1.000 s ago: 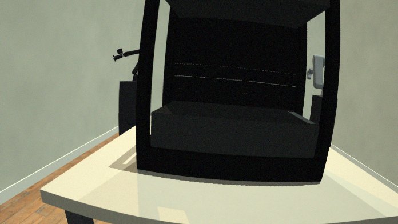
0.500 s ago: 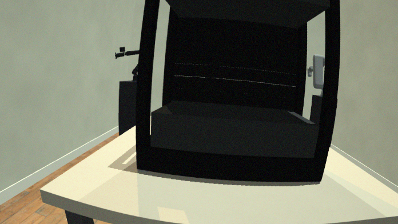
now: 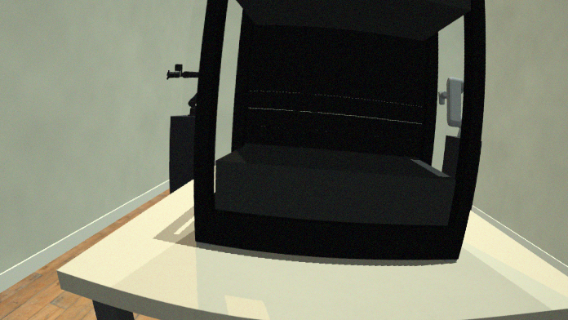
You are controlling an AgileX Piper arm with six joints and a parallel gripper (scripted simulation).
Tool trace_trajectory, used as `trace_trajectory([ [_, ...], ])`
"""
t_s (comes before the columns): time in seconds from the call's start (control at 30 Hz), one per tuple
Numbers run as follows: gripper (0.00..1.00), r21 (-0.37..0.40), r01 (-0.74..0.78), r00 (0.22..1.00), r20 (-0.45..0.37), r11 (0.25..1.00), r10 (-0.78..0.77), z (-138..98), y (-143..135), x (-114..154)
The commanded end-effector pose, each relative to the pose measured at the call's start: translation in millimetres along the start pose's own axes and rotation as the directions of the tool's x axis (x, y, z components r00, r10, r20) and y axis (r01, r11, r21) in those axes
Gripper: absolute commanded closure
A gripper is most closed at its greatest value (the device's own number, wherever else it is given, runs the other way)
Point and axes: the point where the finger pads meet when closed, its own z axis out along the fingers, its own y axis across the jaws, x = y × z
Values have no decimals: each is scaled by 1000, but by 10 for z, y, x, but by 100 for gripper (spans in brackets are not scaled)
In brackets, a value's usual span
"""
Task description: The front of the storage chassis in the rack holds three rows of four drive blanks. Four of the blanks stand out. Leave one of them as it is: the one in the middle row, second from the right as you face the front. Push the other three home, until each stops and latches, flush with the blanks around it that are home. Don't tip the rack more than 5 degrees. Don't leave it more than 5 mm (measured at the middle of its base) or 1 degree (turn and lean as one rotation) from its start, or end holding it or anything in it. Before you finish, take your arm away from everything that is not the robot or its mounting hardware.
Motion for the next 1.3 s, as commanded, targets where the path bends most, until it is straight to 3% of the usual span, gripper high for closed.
trace_trajectory([
  [0.0, 100, -5, -1, 1000, 5, 1000, 1, 33, 26, -16],
  [0.57, 100, -5, -1, 1000, 5, 1000, 1, -9, 20, -17],
  [0.7, 100, -6, -1, 1000, 4, 1000, 1, -214, 2, -21],
  [1.0, 100, -10, -1, 1000, 3, 1000, 1, -930, 7, -21],
  [1.27, 100, -9, -1, 1000, 3, 1000, 1, -1061, 11, -21],
])
